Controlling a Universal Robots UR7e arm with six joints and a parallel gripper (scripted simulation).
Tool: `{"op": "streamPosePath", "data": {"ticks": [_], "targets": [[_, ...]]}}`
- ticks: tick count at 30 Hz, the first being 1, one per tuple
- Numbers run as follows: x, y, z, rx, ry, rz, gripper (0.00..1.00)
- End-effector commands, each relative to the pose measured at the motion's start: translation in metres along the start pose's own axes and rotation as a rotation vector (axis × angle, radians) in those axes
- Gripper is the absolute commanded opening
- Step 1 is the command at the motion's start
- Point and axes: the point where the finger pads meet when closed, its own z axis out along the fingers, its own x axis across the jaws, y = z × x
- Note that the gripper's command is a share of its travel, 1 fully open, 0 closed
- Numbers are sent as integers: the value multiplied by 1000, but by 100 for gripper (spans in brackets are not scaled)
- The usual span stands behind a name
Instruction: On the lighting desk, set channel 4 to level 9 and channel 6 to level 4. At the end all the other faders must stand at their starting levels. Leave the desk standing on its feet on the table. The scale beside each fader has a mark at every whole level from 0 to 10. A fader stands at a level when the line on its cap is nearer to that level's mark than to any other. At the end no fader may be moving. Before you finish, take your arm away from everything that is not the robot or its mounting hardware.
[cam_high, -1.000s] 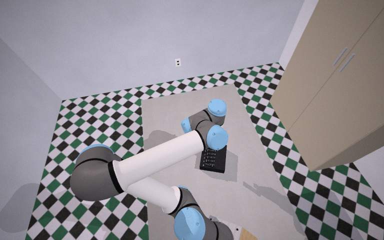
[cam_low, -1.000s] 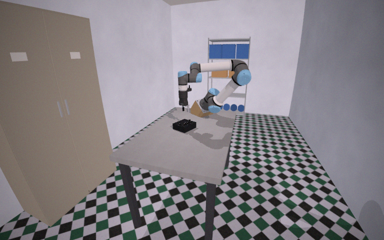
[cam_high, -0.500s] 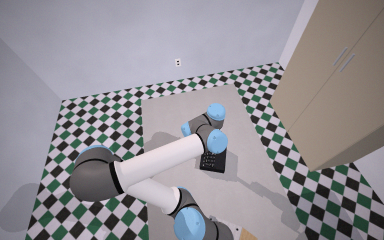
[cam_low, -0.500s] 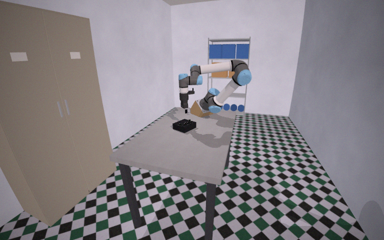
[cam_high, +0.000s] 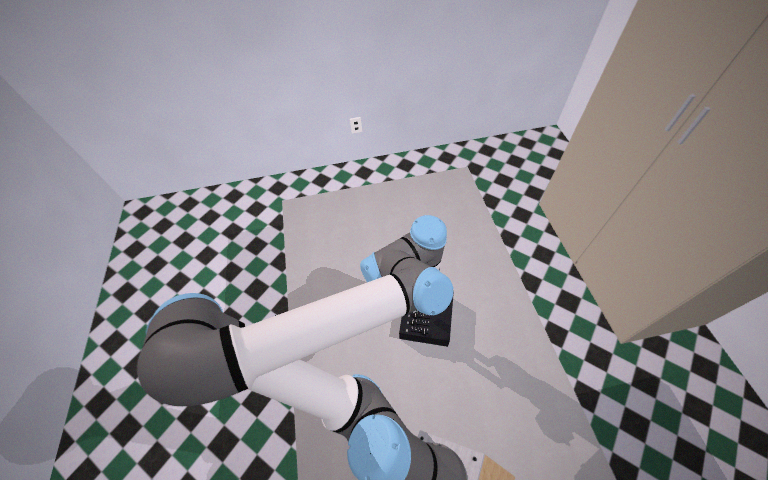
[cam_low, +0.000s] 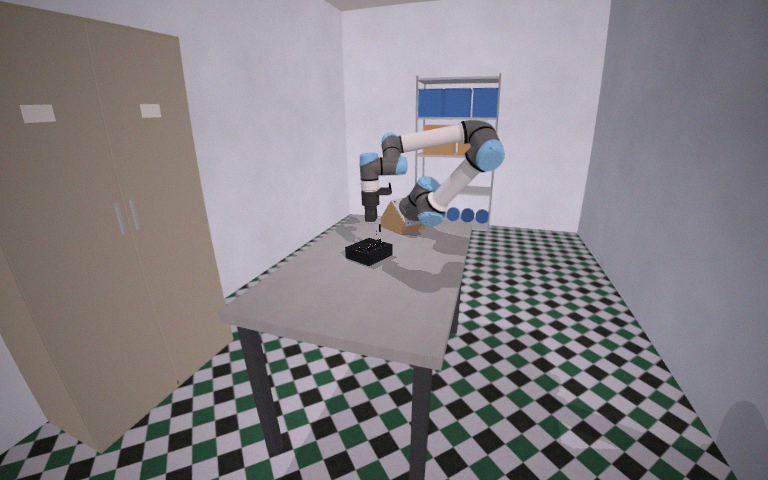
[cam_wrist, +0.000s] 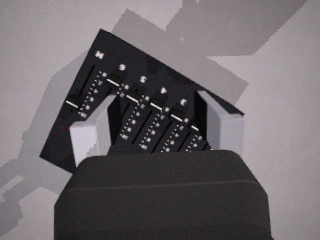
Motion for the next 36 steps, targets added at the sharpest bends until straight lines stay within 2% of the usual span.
{"op": "streamPosePath", "data": {"ticks": [1, 8, 17, 32, 33, 36], "targets": [[5, -4, 9, -22, -10, 226, 100], [8, -6, 16, -22, -7, 409, 100], [10, -7, 21, -22, -6, 520, 100], [11, -8, 23, -22, -6, 571, 100], [11, -8, 23, -22, -6, 571, 0], [11, -8, 23, -22, -6, 571, 0]]}}
